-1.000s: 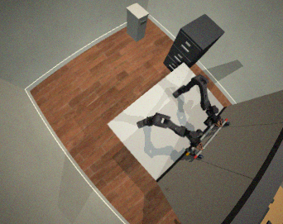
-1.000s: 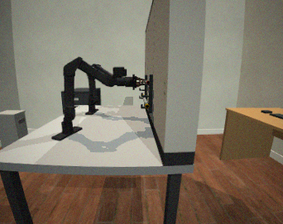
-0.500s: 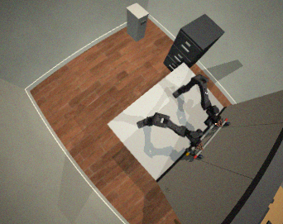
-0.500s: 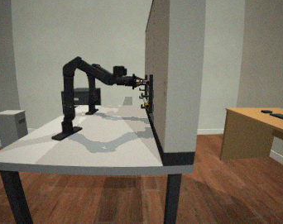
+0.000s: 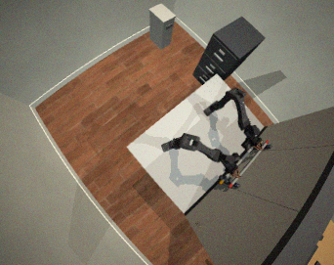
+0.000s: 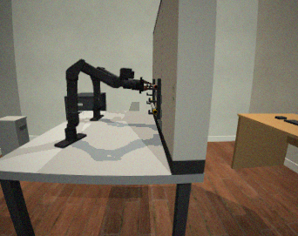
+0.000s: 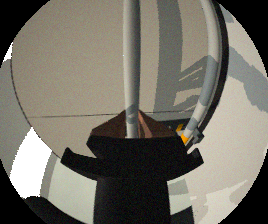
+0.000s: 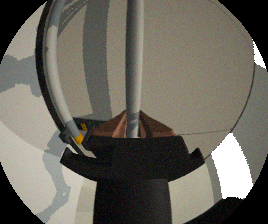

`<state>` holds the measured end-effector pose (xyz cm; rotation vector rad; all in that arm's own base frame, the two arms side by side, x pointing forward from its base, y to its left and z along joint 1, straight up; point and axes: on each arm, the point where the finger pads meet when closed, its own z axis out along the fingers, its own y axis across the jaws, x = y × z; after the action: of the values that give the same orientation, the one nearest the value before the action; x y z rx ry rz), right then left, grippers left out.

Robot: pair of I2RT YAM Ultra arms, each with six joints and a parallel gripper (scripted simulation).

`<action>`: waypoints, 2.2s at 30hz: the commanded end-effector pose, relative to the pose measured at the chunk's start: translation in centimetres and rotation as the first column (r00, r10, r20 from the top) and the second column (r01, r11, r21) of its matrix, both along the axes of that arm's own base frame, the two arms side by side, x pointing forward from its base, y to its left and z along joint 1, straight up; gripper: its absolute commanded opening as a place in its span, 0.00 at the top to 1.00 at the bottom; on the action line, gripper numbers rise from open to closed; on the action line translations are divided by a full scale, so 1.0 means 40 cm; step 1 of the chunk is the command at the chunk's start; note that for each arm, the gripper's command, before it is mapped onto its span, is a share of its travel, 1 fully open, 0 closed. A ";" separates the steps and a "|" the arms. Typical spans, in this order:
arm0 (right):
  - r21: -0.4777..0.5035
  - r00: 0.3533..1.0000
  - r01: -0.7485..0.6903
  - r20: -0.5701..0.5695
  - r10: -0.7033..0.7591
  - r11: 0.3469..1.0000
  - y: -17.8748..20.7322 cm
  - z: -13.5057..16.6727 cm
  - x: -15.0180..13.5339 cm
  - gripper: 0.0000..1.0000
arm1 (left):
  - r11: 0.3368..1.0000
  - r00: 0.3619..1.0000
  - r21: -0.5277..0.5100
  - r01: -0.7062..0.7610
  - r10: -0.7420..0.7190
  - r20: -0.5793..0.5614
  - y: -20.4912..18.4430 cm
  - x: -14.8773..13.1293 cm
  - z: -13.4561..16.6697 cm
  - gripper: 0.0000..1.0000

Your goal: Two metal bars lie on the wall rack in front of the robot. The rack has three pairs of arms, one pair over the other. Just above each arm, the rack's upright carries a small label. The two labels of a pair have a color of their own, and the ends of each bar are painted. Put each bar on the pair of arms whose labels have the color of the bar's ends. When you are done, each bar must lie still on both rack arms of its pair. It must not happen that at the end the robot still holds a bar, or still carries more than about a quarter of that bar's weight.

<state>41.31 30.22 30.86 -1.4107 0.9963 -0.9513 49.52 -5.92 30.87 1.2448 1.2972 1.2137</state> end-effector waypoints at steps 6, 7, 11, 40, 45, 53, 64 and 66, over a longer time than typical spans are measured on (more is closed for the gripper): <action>0.036 0.998 0.001 0.060 -0.004 0.999 -0.007 0.112 -0.012 1.00 | 1.000 0.997 -0.004 -0.009 0.009 0.075 0.008 -0.012 0.111 1.00; 0.036 0.998 0.001 0.060 -0.004 0.999 -0.007 0.113 -0.012 1.00 | 1.000 0.997 -0.004 -0.009 0.009 0.075 0.008 -0.012 0.113 1.00; 0.036 0.998 0.001 0.060 -0.004 0.999 -0.007 0.120 -0.012 1.00 | 1.000 0.997 -0.004 -0.009 0.009 0.075 0.008 -0.012 0.120 1.00; 0.036 0.998 0.001 0.060 -0.003 0.999 -0.008 0.164 -0.013 1.00 | 1.000 0.997 -0.005 -0.007 0.007 0.076 0.008 -0.012 0.163 1.00; 0.036 0.998 0.001 0.060 -0.003 0.999 -0.008 0.172 -0.013 1.00 | 1.000 0.997 -0.005 -0.007 0.007 0.076 0.008 -0.012 0.171 1.00; 0.036 0.998 0.001 0.060 -0.003 0.999 -0.008 0.184 -0.013 1.00 | 1.000 0.997 -0.005 -0.007 0.007 0.076 0.008 -0.012 0.183 1.00; 0.037 0.998 0.002 0.063 -0.004 0.999 -0.010 0.199 -0.015 1.00 | 1.000 0.997 -0.006 -0.004 0.005 0.079 0.007 -0.012 0.199 1.00; 0.037 0.998 0.002 0.063 -0.004 0.999 -0.010 0.201 -0.015 1.00 | 1.000 0.997 -0.006 -0.004 0.005 0.079 0.007 -0.012 0.201 1.00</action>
<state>41.38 30.21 33.36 -1.4493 1.0202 -0.9437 49.72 -5.94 33.21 1.2751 1.3339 1.1904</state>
